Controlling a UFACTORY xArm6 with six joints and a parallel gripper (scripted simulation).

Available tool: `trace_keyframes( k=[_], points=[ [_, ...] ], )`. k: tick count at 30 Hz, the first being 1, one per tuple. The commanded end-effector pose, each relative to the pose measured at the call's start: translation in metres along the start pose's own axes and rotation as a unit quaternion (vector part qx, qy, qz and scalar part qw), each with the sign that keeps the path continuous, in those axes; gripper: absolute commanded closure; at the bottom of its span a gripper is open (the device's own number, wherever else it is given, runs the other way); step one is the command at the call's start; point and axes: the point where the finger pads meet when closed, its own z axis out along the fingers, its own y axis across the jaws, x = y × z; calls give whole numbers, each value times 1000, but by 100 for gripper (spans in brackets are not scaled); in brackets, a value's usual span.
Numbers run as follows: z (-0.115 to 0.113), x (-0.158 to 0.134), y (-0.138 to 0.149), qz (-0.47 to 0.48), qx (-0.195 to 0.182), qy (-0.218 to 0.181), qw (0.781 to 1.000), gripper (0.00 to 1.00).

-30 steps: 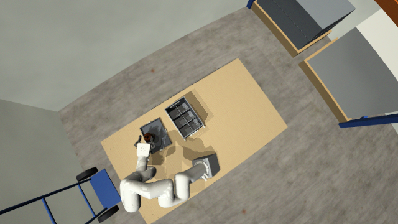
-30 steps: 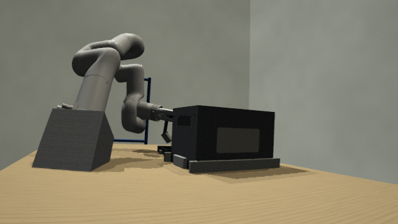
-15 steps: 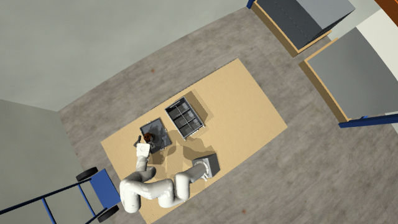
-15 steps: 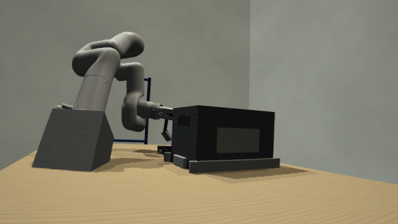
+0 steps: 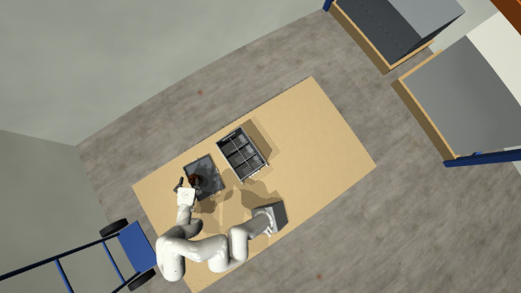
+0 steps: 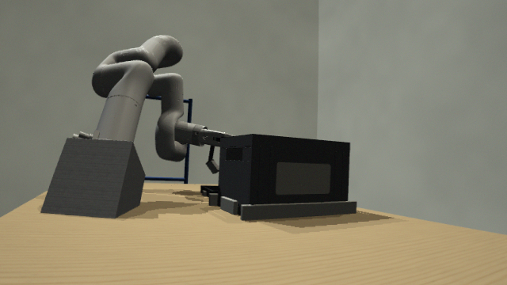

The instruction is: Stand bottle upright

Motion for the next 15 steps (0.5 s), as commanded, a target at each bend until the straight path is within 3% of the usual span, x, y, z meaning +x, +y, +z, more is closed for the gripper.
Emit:
trace_keyframes(
  k=[1, 15],
  points=[
    [-2, -12, 0, 1, 0, 0, 1000, 0],
    [-7, -41, 1, 1, 0, 0, 1000, 0]
  ],
)
